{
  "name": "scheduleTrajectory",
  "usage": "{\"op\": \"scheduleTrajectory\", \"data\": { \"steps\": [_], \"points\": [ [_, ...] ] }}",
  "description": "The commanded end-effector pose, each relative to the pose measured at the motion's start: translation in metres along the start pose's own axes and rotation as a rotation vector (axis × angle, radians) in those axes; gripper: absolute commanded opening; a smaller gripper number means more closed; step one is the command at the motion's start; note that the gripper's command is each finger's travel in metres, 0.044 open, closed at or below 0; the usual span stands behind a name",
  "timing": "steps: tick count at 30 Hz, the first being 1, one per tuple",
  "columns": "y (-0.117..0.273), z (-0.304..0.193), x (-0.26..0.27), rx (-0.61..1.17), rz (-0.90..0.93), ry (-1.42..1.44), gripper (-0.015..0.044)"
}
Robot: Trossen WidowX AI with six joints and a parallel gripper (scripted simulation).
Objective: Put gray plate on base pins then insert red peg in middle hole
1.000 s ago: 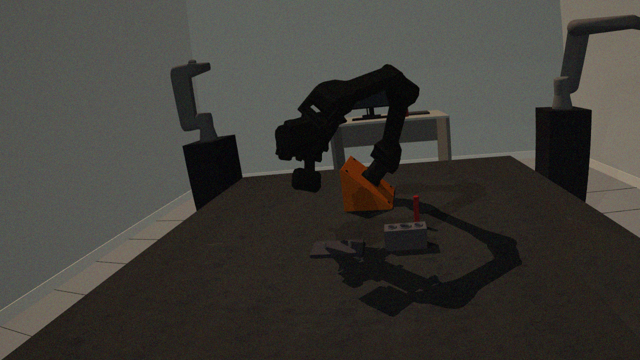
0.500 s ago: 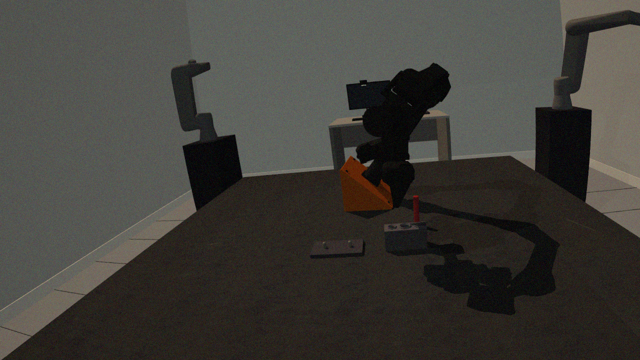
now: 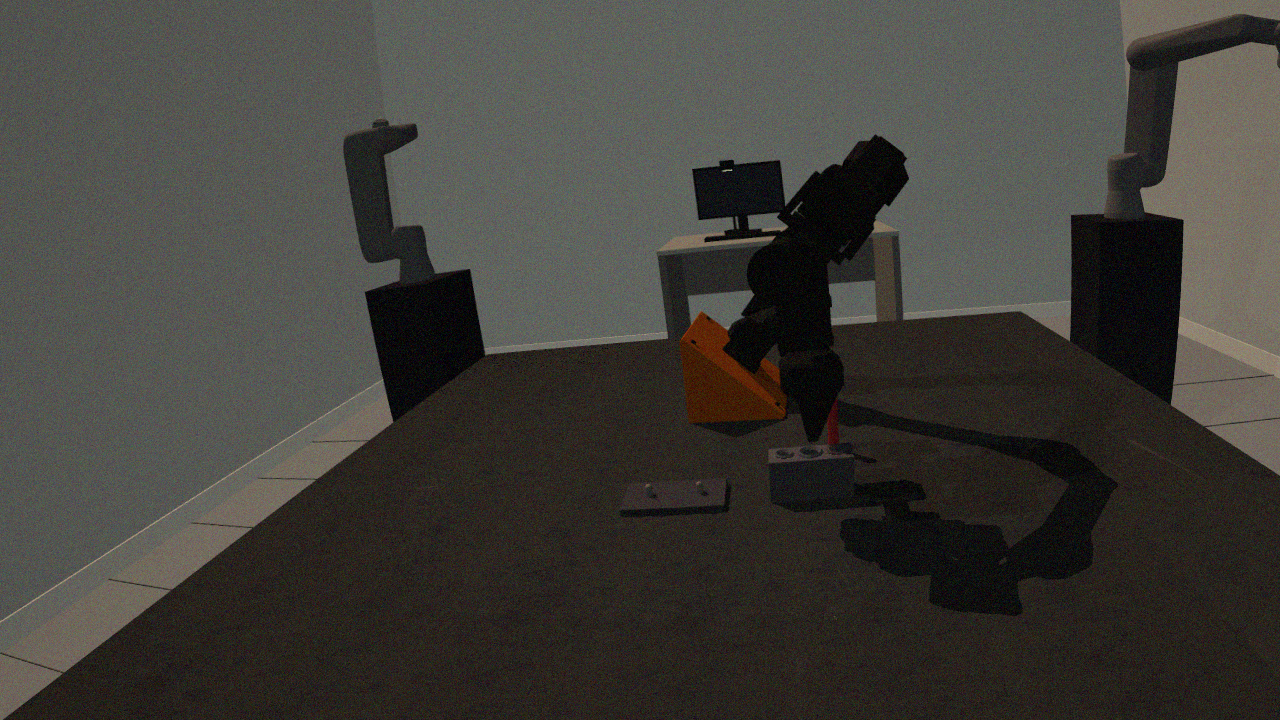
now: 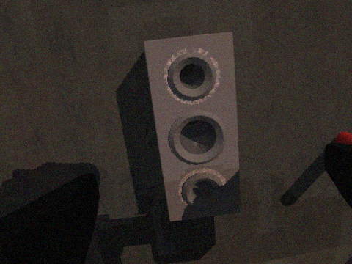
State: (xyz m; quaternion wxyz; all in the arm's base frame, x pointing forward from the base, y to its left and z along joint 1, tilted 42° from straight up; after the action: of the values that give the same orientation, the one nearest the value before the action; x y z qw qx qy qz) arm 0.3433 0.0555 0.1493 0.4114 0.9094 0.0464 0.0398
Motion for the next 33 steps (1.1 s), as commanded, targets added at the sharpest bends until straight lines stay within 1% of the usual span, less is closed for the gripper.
{"op": "scheduleTrajectory", "data": {
  "steps": [1,3,33],
  "points": [
    [-0.008,0.0,0.0,0.003,0.008,-0.004,0.044],
    [-0.017,0.001,0.001,0.003,0.008,-0.004,0.044],
    [-0.062,0.001,0.002,0.004,0.008,-0.004,0.044]
  ]
}}
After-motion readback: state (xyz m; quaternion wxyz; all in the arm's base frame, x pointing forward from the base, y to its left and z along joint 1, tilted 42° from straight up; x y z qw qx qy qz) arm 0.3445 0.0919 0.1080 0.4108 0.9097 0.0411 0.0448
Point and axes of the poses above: the point midway between the two fingers, 35 mm back from their tips, its own y axis back along the fingers, its own x axis across the jaws, z = x × y, the point moved 4 cm from there along y, back along the fingers, and after that the axes turned 2 degrees about -y, right-handed, at the moved point
